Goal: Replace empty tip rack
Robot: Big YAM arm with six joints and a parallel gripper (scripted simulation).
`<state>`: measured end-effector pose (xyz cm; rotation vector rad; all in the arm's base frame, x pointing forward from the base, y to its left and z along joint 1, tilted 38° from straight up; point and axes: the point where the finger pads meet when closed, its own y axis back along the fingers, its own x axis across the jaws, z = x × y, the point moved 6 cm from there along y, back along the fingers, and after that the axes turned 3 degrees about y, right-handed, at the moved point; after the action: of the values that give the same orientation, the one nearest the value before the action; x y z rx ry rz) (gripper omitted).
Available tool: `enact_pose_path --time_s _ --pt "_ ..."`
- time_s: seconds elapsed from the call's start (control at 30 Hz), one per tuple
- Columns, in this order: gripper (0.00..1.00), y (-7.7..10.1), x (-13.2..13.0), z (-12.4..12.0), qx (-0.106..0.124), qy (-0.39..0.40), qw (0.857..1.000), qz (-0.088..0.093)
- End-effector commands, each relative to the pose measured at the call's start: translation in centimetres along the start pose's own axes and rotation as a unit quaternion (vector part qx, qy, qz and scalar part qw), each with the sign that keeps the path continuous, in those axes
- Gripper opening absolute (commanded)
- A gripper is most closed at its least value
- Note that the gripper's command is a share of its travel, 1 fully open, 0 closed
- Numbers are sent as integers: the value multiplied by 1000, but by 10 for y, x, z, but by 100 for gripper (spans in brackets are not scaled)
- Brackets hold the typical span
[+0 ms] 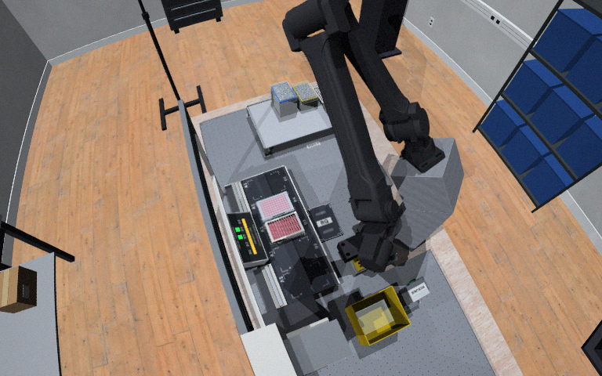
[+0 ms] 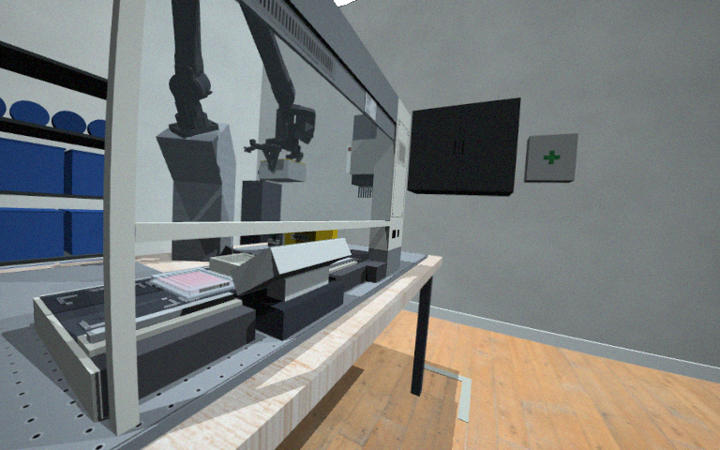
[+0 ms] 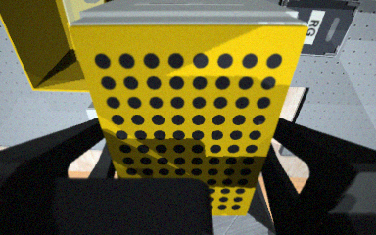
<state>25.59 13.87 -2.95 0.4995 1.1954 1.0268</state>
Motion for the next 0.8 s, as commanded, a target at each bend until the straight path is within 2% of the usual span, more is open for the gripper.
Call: enact_pose_path --time_s 0.0,0.2,0.3,0.37,0.43,0.47,0.53,0.6,0.77 --pt "0 5 19 7 -6 -15 1000 4" --pt "0 6 43 8 -6 -15 1000 4" --pt "0 6 41 7 -6 -15 1000 4" --pt "0 4 29 5 -1 -24 1000 0" --pt "0 4 32 9 -2 -26 1000 1" --pt "0 6 48 9 -6 -15 1000 4" --pt "0 6 59 9 -6 -15 1000 5" --pt "0 6 59 9 -6 -15 1000 5" --pt "0 6 84 11 -6 -16 1000 5"
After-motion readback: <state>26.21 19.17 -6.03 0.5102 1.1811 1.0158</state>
